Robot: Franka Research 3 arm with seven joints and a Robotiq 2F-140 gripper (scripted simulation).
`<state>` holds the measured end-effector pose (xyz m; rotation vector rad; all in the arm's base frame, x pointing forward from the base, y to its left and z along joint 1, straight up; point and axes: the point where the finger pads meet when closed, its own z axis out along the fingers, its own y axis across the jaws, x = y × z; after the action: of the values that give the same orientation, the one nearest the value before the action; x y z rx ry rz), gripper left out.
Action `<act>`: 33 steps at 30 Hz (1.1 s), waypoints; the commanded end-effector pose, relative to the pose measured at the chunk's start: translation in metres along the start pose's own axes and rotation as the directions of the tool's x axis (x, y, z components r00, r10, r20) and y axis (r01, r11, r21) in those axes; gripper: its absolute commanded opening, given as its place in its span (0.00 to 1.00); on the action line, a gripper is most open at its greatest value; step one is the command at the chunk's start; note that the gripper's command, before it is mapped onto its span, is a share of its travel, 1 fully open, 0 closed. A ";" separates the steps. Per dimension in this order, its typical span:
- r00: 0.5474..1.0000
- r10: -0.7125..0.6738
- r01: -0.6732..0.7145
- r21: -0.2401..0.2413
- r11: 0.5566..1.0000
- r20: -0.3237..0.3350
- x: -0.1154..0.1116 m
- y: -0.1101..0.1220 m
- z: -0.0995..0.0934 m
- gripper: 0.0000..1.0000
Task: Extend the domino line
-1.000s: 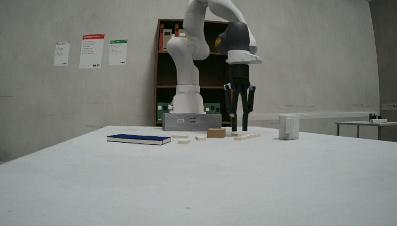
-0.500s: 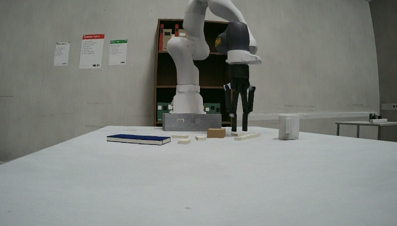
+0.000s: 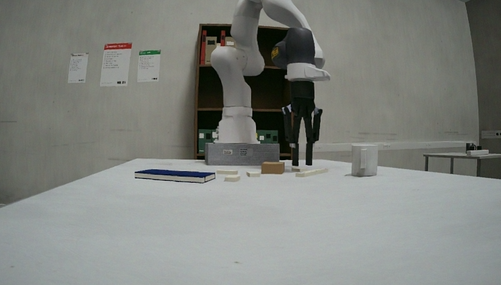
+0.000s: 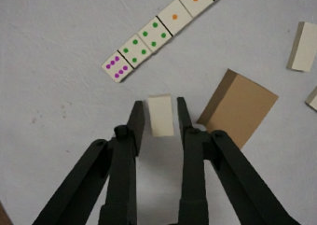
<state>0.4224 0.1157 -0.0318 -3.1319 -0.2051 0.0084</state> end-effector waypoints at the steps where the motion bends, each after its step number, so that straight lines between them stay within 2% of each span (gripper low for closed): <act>1: 1.000 -0.003 0.003 0.001 1.000 -0.002 0.000 -0.001 0.000 0.33; 13: 1.000 -0.003 0.003 0.001 1.000 -0.001 0.000 -0.001 0.000 0.33; 20: 0.991 -0.003 0.003 0.002 1.000 0.135 0.003 -0.001 -0.014 0.33; 33: 0.991 -0.003 0.003 0.001 1.000 0.137 0.004 -0.001 -0.008 0.33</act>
<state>0.4294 0.1177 -0.0202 -3.1325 -0.2070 0.2037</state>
